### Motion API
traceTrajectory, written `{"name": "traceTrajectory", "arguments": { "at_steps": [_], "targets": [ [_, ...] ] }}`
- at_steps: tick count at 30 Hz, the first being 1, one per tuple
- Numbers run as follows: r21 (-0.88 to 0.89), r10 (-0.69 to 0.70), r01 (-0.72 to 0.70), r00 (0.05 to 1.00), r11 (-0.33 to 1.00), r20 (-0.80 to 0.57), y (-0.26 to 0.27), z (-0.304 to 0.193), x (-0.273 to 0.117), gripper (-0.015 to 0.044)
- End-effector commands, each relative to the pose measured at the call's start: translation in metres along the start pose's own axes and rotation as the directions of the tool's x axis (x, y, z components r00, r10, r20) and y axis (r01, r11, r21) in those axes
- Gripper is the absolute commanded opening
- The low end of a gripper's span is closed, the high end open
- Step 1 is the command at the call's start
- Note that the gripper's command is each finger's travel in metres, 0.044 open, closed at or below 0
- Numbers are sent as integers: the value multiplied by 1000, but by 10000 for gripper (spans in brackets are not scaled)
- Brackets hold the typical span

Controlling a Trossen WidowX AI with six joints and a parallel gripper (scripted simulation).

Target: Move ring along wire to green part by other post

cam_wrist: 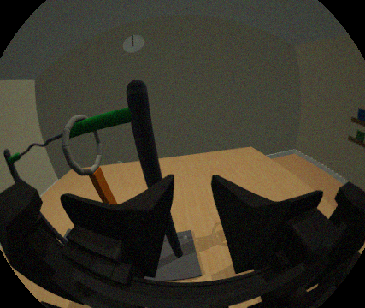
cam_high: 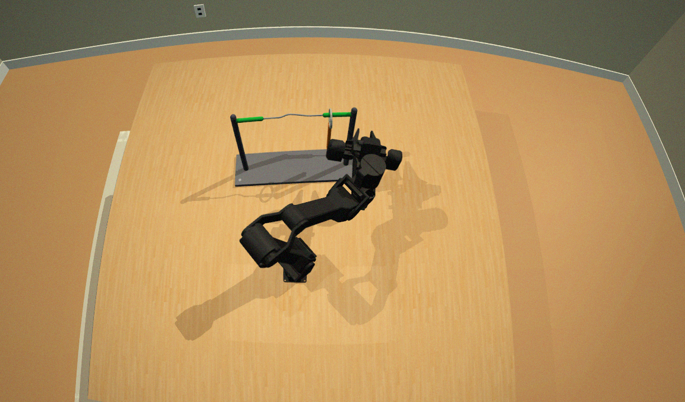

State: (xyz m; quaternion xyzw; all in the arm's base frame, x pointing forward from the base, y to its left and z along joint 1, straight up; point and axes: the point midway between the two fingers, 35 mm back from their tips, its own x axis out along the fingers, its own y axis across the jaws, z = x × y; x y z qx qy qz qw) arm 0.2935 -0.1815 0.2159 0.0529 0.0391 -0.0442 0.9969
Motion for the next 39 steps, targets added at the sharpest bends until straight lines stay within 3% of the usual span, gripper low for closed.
{"name": "traceTrajectory", "arguments": {
  "at_steps": [1, 15, 21, 33, 39],
  "targets": [
    [27, 34, -33, 999, 999, -30, 8, -32, -15, 160],
    [182, 155, -135, 983, 974, -96, 57, -132, -75, 160],
    [169, 159, -140, 982, 976, -105, 62, -131, -73, 160],
    [-109, 134, -145, 986, 983, -98, 74, -89, -32, 160],
    [-124, 133, -144, 986, 982, -96, 75, -86, -29, 160]
  ]
}}
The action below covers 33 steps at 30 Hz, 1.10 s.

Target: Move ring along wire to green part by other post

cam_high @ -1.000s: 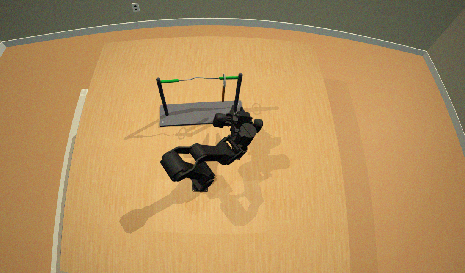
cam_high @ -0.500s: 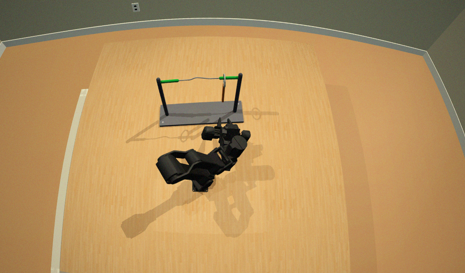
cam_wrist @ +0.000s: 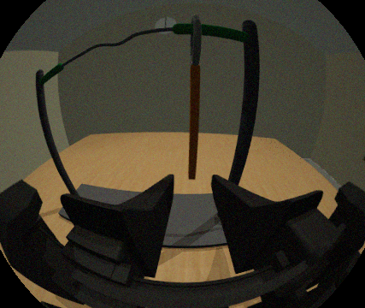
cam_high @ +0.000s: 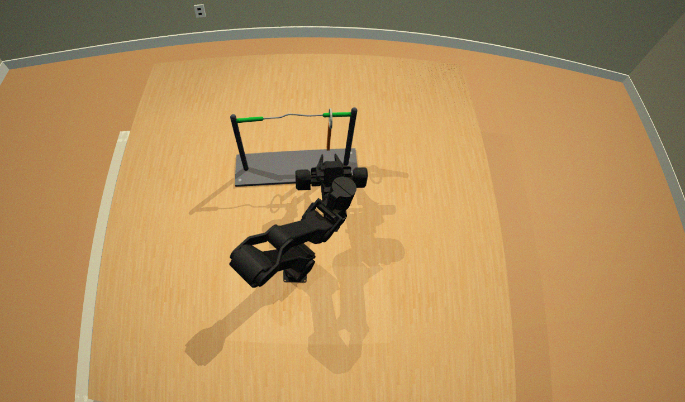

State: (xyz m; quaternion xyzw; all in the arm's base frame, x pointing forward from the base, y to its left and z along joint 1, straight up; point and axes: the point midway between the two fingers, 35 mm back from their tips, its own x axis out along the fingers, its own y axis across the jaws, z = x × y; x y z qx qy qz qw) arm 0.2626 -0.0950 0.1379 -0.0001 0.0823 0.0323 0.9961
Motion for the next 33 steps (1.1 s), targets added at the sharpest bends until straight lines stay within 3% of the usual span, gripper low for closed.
{"name": "traceTrajectory", "arguments": {
  "at_steps": [1, 33],
  "targets": [
    [-16, -5, 5, 1000, 1000, 1, 0, 3, 3, 160],
    [-16, -5, 5, 1000, 1000, 2, -4, 6, 48, 160]
  ]
}}
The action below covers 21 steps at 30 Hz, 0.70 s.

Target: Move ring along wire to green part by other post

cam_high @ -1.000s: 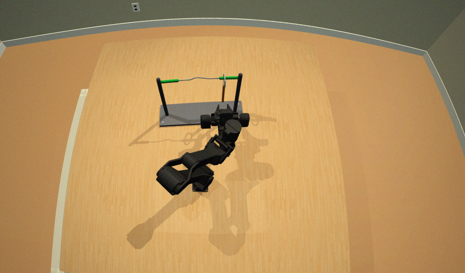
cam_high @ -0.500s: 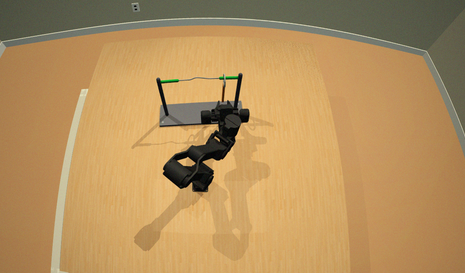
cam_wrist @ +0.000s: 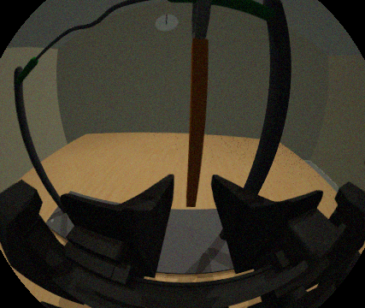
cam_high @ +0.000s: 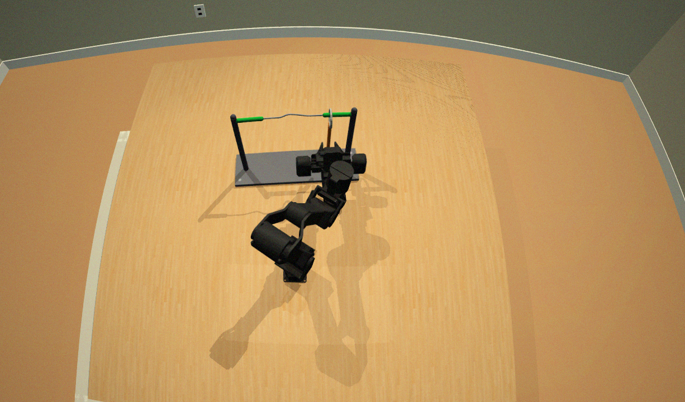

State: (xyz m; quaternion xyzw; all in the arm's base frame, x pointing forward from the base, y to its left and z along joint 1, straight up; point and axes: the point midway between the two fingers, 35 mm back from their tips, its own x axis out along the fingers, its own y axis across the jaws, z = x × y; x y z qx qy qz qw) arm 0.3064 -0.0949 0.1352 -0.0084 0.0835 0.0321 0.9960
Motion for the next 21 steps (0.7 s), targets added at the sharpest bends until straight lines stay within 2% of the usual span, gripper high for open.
{"name": "traceTrajectory", "arguments": {
  "at_steps": [1, 21],
  "targets": [
    [0, -3, 3, 1000, 1000, 5, -1, 2, 6, 160],
    [2, -3, 3, 1000, 1000, 10, 3, -1, 33, 160]
  ]
}}
